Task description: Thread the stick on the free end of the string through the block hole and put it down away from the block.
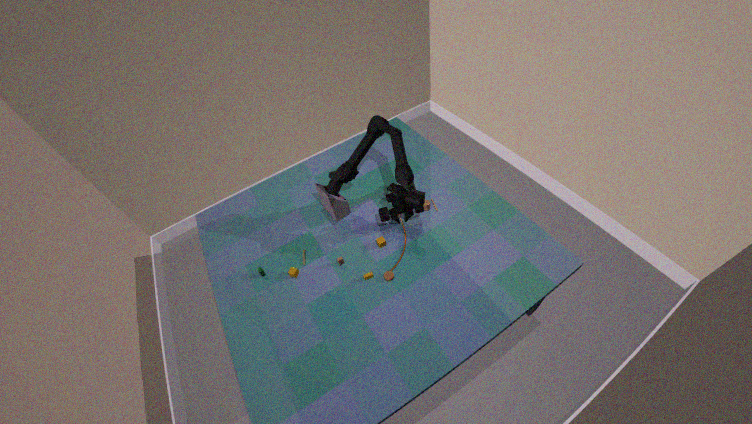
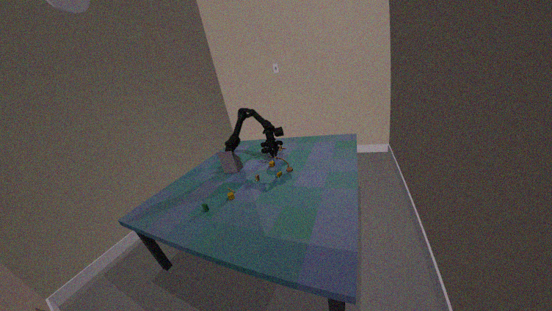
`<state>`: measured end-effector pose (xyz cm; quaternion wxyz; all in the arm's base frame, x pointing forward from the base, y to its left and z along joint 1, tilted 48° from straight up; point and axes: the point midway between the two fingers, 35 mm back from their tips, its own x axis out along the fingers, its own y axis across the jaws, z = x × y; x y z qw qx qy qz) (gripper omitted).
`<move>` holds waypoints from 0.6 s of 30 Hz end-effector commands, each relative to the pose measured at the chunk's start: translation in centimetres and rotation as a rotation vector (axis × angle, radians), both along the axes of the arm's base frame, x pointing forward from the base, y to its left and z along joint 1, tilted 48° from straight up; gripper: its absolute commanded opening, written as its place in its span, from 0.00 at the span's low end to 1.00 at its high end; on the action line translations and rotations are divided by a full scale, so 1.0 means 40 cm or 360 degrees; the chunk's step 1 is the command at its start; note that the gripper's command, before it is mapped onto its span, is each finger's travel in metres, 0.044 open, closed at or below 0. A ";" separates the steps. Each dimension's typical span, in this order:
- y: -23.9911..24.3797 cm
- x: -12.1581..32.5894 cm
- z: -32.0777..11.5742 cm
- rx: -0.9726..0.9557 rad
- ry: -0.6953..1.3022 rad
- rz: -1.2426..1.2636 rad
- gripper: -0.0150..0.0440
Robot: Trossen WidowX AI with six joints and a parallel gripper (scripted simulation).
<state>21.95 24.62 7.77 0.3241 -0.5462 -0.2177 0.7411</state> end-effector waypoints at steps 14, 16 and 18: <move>0.005 -0.003 -0.005 0.0000 0.0003 0.0001 0.25; 0.004 -0.003 -0.004 0.0000 0.0003 0.0001 0.25; 0.001 -0.002 -0.002 -0.0001 0.0002 0.0002 0.25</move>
